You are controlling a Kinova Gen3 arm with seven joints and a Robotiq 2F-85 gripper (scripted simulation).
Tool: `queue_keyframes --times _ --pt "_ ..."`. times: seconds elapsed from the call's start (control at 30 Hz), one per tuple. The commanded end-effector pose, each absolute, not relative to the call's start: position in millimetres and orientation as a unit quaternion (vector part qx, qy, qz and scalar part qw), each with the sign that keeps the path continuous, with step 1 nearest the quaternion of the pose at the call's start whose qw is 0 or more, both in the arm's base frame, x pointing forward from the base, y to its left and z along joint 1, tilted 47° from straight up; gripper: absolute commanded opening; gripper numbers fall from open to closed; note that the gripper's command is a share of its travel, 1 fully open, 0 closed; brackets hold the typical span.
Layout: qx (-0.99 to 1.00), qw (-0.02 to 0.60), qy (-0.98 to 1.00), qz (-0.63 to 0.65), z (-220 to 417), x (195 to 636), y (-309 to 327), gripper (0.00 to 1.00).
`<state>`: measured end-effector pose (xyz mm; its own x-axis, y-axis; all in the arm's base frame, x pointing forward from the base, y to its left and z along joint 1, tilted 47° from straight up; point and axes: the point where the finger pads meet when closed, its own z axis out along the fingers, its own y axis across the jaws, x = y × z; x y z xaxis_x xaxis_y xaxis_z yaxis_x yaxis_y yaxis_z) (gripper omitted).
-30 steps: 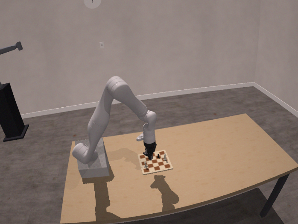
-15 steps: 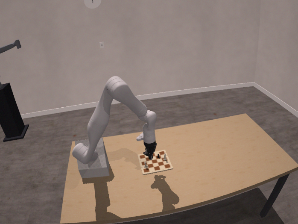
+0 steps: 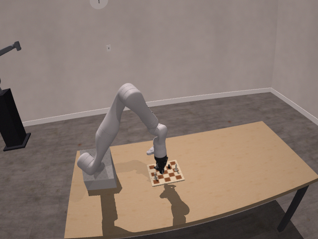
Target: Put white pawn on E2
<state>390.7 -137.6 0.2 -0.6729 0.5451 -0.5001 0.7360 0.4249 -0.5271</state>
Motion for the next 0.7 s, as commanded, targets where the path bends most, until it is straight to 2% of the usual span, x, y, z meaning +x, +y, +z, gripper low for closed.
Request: queue_keyframes --times 0.0,0.67 --pt "0.386 0.122 0.831 -0.382 -9.8 384.0 -152.1 0.00" --pt "0.386 0.122 0.831 -0.382 -37.0 380.3 -181.3 0.00"
